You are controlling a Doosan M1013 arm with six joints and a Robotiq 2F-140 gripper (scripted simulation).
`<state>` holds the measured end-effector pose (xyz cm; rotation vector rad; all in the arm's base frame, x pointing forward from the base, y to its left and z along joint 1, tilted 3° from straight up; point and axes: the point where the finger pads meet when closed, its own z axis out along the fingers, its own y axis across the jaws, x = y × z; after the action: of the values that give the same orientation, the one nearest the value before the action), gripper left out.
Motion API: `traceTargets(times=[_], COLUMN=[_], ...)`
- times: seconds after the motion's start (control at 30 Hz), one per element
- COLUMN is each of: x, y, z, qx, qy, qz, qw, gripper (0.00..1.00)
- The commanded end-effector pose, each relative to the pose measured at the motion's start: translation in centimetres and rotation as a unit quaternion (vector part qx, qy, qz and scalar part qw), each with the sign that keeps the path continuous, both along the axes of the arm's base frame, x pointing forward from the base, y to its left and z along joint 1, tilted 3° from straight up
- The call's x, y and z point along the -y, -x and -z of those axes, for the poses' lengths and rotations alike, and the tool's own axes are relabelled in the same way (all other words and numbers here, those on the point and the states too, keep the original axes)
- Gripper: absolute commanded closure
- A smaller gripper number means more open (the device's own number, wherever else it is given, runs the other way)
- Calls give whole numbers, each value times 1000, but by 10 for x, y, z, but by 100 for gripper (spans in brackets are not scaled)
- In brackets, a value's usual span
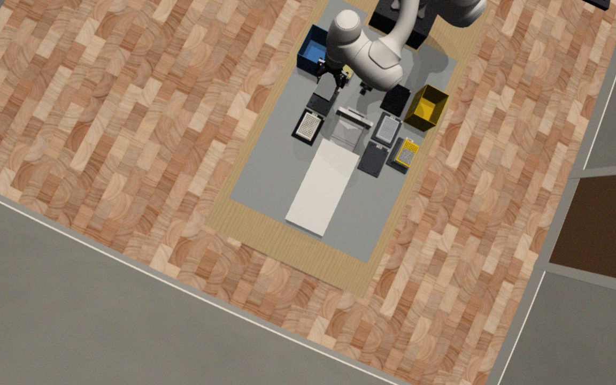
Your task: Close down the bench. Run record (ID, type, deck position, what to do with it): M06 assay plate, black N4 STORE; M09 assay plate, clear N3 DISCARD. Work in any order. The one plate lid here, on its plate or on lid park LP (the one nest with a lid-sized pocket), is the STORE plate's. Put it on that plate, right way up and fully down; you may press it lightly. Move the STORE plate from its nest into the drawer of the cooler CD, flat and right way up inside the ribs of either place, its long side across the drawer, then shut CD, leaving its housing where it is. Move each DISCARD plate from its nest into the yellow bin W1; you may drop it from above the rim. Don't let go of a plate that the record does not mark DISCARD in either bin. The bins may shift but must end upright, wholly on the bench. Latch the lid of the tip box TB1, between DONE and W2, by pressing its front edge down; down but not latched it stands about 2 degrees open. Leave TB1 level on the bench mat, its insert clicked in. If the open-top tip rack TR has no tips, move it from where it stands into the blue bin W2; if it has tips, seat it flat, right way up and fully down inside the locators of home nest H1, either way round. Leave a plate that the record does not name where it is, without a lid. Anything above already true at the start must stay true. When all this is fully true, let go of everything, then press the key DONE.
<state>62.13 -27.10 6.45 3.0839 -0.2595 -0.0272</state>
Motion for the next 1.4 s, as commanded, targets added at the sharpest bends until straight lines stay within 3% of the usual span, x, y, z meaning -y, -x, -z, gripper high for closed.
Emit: traceTargets(times=[0.0, 0.2, 0.4, 0.67, 0.73, 0.97, 1.23, 1.3, 1.37], x=[0, 0, -13, -30, -30, -45, -62, -62, -66], y=[0, 0, -10, -23, -23, -34, -47, -47, -50], z=[-1, -1, 0, 1, 1, 2, 3, 3, 3], qx=[0, 0, -4, -10, -10, -15, -21, -21, -22], qy=[0, 0, -2, -5, -5, -7, -10, -10, -11], qz=[0, 0, -100, -231, -231, -342, -464, -464, -493], qw=[1000, 1000, 995, 973, 973, 939, 885, 885, 869], gripper=[100, 100, 100, 100, 100, 100, 100, 100, 100])
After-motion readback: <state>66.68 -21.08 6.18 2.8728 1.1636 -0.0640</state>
